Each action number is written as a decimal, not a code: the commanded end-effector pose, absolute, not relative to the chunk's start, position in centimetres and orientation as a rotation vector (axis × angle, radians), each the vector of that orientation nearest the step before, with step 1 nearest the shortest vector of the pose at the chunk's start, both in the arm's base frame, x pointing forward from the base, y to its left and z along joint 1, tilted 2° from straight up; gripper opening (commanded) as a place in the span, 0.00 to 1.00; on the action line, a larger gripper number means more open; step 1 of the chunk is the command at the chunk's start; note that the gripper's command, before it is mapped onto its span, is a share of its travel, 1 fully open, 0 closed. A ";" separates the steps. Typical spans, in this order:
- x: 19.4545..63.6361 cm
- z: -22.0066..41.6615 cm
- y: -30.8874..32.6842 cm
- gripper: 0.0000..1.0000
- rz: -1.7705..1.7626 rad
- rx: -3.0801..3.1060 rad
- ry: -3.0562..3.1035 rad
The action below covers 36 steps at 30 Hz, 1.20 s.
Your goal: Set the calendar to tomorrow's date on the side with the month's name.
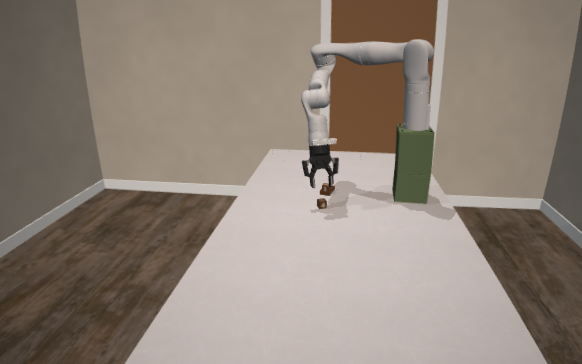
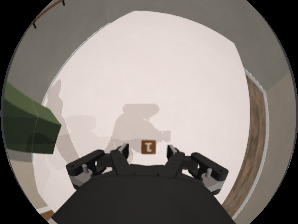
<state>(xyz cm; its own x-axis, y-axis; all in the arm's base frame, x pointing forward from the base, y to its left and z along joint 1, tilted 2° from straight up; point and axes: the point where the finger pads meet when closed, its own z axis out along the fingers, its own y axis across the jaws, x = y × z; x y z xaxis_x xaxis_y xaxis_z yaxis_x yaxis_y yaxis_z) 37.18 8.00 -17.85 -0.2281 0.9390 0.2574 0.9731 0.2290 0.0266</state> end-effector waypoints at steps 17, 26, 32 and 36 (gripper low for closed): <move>37.1 -17.7 8.4 0.67 -0.244 -1.826 -2.341; 36.8 -17.9 8.4 0.67 -0.164 -1.858 -2.385; 36.8 -17.9 8.5 0.67 -0.086 -1.904 -2.439; 37.0 -17.8 8.6 0.67 -0.050 -1.933 -2.471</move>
